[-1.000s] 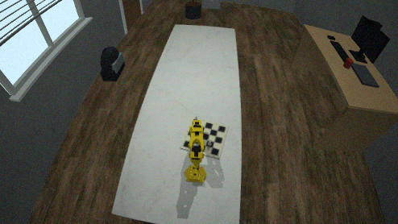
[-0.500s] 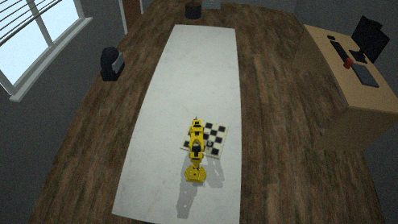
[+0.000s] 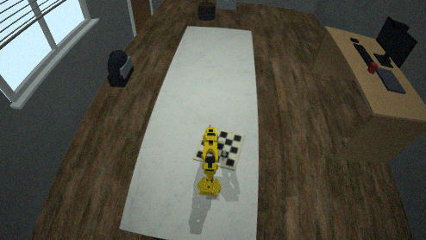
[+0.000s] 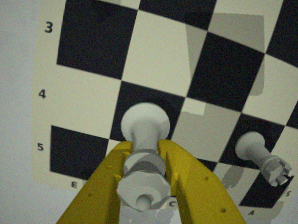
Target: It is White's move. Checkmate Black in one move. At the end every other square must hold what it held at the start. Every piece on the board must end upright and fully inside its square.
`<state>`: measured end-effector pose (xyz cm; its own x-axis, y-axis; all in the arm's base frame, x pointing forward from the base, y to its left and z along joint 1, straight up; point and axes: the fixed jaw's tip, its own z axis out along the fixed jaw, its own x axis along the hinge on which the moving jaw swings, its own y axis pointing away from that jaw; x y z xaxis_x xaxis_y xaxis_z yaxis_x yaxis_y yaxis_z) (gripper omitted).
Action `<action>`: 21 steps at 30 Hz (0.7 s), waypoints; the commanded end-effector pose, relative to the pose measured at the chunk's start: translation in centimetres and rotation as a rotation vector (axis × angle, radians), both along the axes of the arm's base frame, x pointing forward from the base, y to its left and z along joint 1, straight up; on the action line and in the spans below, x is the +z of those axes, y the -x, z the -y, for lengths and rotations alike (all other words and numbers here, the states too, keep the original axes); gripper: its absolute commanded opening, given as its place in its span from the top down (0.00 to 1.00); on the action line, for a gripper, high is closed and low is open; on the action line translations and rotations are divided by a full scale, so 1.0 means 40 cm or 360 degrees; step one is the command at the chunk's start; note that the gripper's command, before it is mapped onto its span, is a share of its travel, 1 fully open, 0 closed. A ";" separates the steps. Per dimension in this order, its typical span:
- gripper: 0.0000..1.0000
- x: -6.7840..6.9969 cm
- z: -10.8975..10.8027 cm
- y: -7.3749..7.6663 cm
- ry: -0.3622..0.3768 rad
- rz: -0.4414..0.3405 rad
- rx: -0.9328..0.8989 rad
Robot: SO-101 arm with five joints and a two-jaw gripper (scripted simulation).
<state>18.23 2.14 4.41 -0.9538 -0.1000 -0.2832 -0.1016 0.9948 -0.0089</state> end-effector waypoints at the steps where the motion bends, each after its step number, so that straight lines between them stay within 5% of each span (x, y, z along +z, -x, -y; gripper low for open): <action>1: 1.00 0.003 -0.004 -0.001 -0.0006 -0.0007 -0.0004; 21: 1.00 -0.015 -0.004 -0.002 -0.0006 -0.0008 -0.0004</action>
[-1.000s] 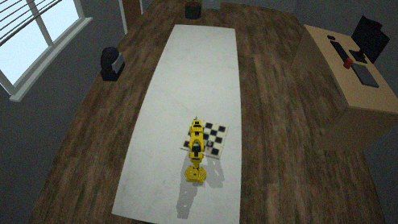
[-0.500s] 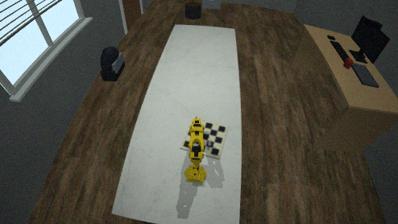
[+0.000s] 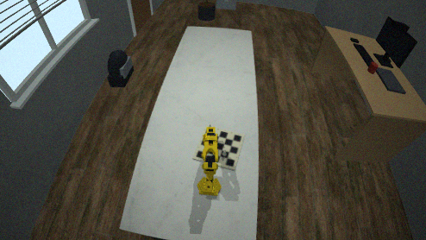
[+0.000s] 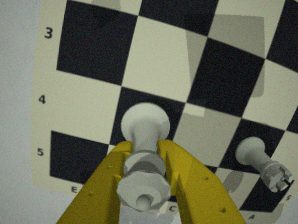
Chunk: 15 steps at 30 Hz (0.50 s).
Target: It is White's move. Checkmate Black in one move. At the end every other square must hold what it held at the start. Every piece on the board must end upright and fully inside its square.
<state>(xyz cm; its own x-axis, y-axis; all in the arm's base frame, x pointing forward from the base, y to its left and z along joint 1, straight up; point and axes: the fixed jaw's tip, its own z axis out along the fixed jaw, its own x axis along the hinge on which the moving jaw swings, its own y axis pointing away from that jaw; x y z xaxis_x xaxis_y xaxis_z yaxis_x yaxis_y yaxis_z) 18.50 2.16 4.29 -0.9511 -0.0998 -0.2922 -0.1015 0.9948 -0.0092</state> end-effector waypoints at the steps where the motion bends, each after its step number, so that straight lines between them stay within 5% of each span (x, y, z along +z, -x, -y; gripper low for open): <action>1: 1.00 -0.013 -0.003 0.005 -0.0005 -0.0023 -0.0004; 15: 1.00 -0.029 -0.003 0.014 -0.0004 -0.0023 -0.0003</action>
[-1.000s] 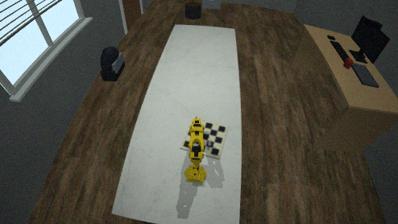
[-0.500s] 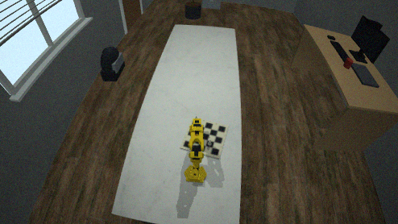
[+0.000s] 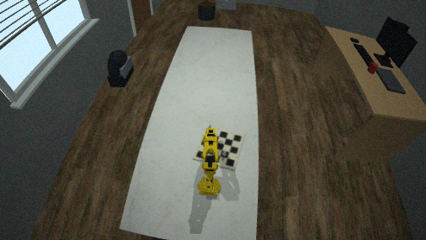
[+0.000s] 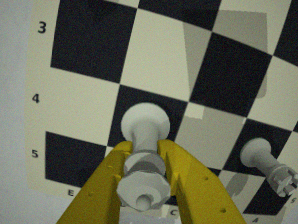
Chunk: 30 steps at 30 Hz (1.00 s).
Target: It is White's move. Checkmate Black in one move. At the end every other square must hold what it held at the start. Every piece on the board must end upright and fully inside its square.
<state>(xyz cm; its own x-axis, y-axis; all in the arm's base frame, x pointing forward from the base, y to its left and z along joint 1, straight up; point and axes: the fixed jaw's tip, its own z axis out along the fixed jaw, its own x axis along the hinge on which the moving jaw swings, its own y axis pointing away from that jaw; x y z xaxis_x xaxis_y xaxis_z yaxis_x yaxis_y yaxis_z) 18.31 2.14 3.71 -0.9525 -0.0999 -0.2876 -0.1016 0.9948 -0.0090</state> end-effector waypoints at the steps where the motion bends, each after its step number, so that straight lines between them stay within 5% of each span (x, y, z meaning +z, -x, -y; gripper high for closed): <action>1: 1.00 -0.018 -0.003 0.011 -0.0005 -0.0016 -0.0003; 30: 1.00 -0.015 -0.002 0.012 -0.0005 -0.0016 -0.0005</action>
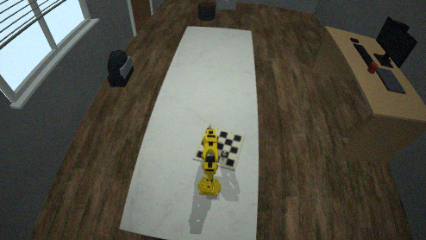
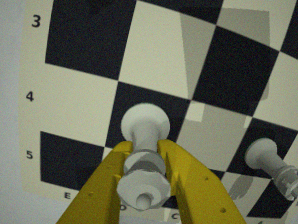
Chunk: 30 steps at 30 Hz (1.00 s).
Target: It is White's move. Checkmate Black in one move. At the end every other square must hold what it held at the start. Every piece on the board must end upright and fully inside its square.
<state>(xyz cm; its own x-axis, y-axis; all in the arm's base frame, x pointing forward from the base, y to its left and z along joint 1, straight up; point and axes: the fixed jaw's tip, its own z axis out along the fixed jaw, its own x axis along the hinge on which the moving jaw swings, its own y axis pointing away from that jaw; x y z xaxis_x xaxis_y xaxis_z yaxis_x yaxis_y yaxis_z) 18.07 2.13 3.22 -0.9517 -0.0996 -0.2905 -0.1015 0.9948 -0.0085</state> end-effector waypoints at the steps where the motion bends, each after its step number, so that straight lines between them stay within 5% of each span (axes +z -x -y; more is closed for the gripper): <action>1: 1.00 -0.003 -0.003 0.006 -0.0004 -0.0021 -0.0005; 30: 0.89 -0.002 -0.002 0.005 -0.0004 -0.0021 -0.0006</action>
